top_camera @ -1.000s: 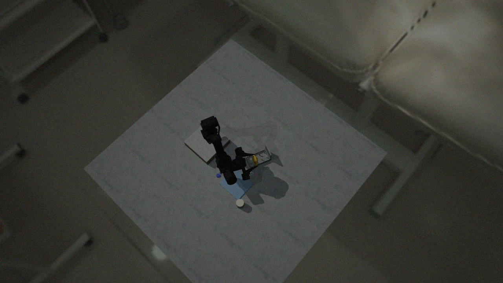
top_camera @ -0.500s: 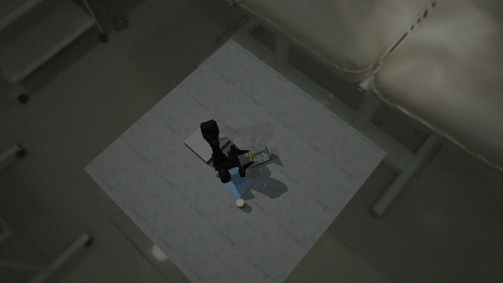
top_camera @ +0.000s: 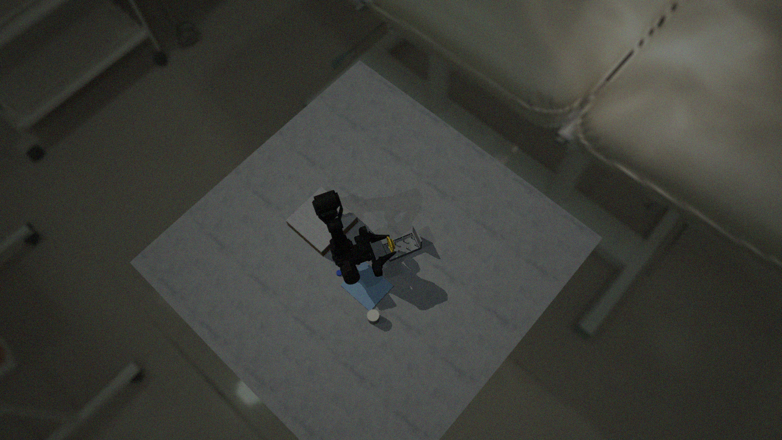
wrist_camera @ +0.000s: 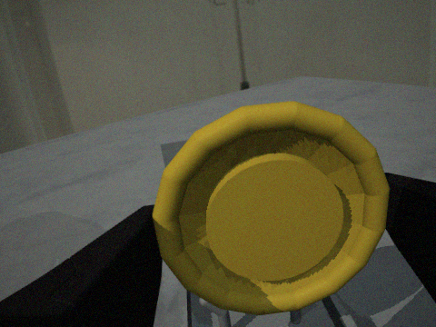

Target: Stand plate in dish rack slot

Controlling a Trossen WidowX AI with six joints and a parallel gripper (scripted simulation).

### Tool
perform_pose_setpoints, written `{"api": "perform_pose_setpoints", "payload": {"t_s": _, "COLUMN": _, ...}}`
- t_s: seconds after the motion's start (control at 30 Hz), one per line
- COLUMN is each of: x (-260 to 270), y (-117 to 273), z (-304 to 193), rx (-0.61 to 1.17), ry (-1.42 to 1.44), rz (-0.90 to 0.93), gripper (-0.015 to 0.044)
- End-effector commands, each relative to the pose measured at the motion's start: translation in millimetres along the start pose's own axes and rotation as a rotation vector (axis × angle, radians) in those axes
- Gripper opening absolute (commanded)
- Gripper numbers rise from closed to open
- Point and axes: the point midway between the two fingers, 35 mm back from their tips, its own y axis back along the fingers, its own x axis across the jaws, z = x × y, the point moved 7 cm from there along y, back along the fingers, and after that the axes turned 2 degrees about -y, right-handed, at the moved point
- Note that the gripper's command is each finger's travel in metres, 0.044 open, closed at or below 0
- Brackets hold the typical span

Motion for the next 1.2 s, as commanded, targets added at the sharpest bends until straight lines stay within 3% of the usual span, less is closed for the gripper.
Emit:
{"api": "perform_pose_setpoints", "payload": {"t_s": 0.0, "x": 2.2, "y": -2.0, "z": -6.2, "rx": 0.01, "ry": -0.018, "rz": -0.002, "gripper": 0.0}}
{"api": "perform_pose_setpoints", "payload": {"t_s": 1.17, "x": 4.0, "y": -13.8, "z": -35.1, "rx": 0.021, "ry": 0.015, "rz": -0.008, "gripper": 0.0}}
